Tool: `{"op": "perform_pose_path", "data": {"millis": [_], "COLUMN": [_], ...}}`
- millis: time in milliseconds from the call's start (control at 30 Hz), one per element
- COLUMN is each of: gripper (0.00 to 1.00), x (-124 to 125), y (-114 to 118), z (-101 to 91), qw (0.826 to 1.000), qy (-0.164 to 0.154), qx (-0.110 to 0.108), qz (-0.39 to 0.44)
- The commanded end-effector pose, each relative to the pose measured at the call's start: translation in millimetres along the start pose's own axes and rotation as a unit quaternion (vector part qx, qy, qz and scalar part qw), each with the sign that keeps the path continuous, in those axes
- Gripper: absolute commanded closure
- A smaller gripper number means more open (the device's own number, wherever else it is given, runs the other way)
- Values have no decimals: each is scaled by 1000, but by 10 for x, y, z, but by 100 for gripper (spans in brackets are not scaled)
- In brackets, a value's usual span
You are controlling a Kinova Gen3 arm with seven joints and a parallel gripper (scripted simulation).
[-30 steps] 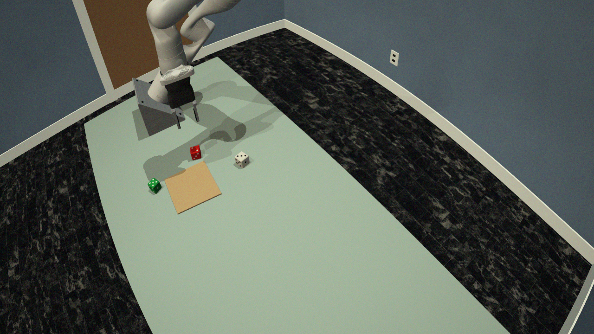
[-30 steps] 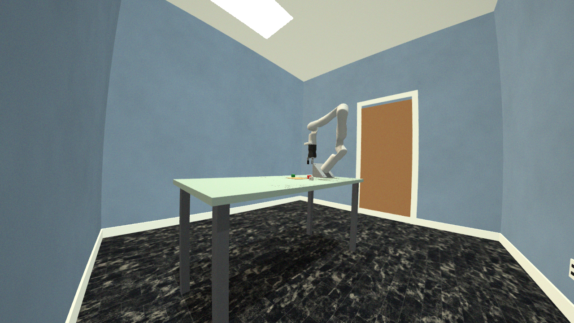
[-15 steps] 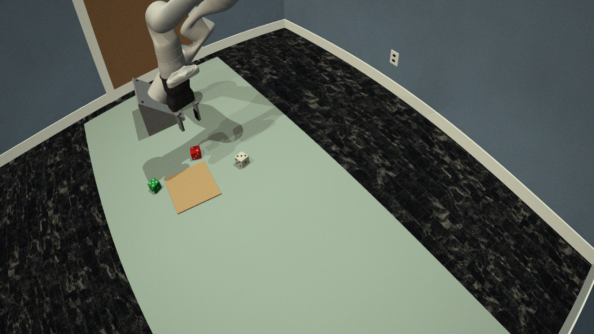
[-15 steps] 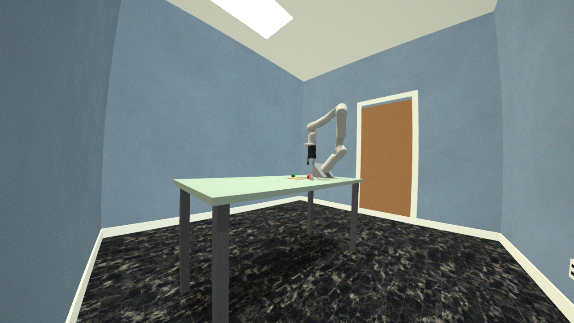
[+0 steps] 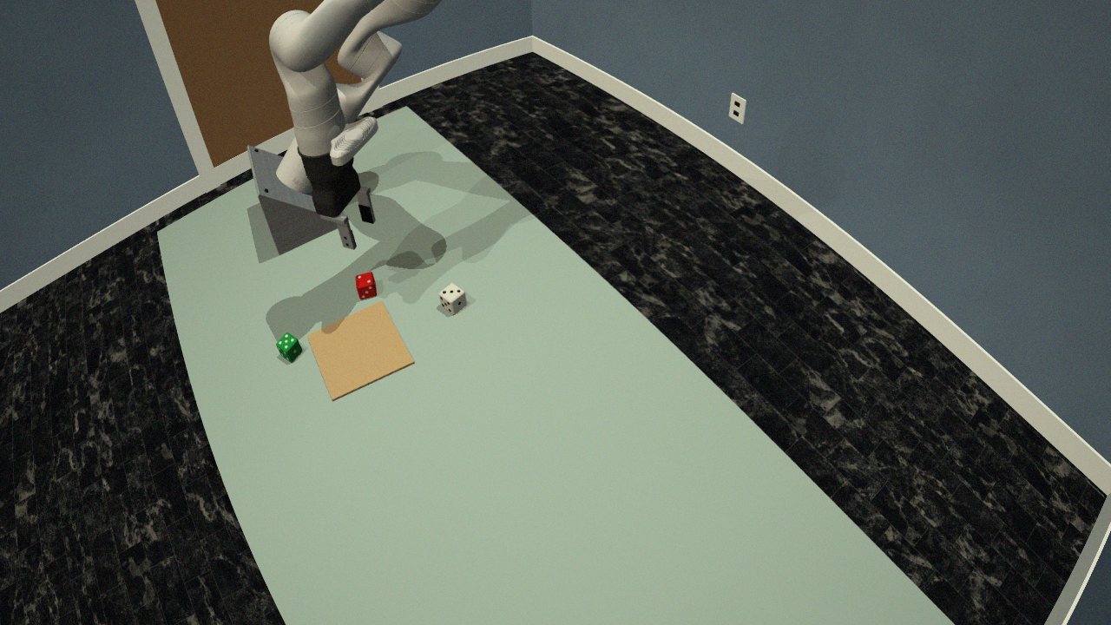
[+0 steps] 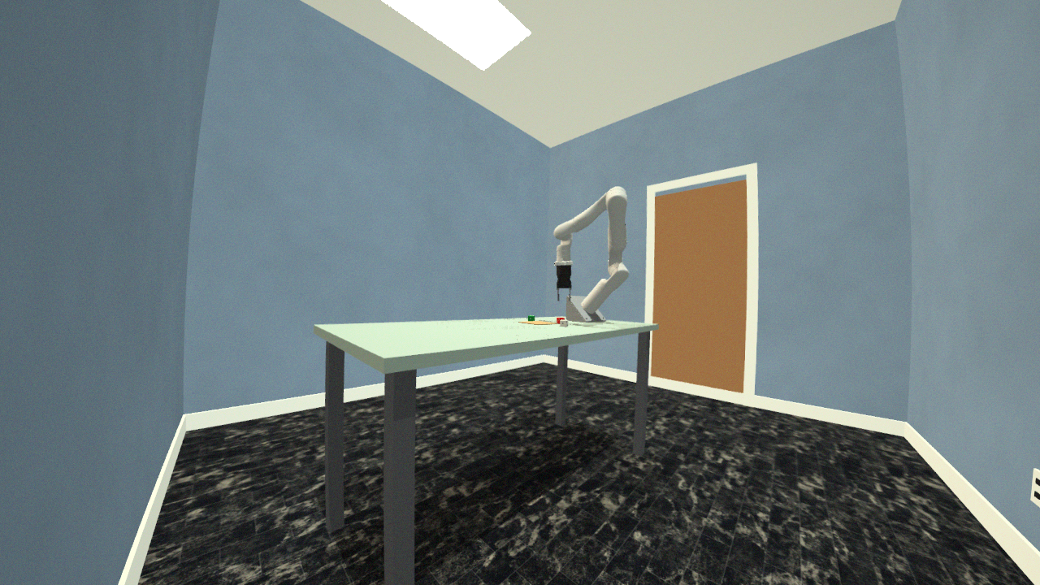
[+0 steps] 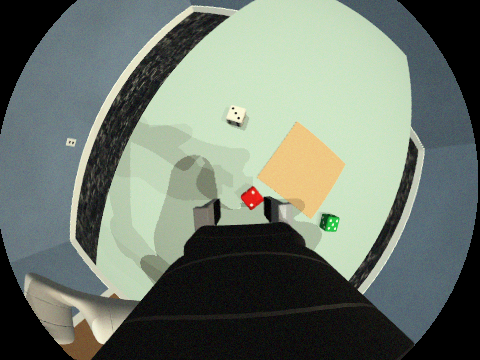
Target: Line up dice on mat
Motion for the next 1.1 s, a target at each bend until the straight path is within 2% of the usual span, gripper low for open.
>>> {"op": "perform_pose_path", "data": {"millis": [0, 67, 267, 400, 567, 633, 833, 1067], "gripper": [0, 0, 0, 0, 0, 0, 0, 0], "x": [-14, -14, -10, -10, -16, -16, -28, -46], "y": [3, 3, -22, -38, -55, -55, -66, -63], "z": [0, 0, 43, 70, 102, 102, 137, 172], "qw": [999, 999, 988, 972, 941, 941, 892, 819], "qy": [2, 2, 1, 1, 1, 1, 0, 0], "qx": [-1, -1, 1, 2, 2, 2, 1, -2], "qz": [-35, -35, -155, -236, -337, -337, -453, -574]}}
Point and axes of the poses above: the point where the finger pads meet when closed, its own z axis out along the fingers, its own y axis across the jaws, x = y × z, the point moved 10 cm from there along -z, back along the fingers, and after that the axes turned 12 degrees about -z, right-handed, at the moved point
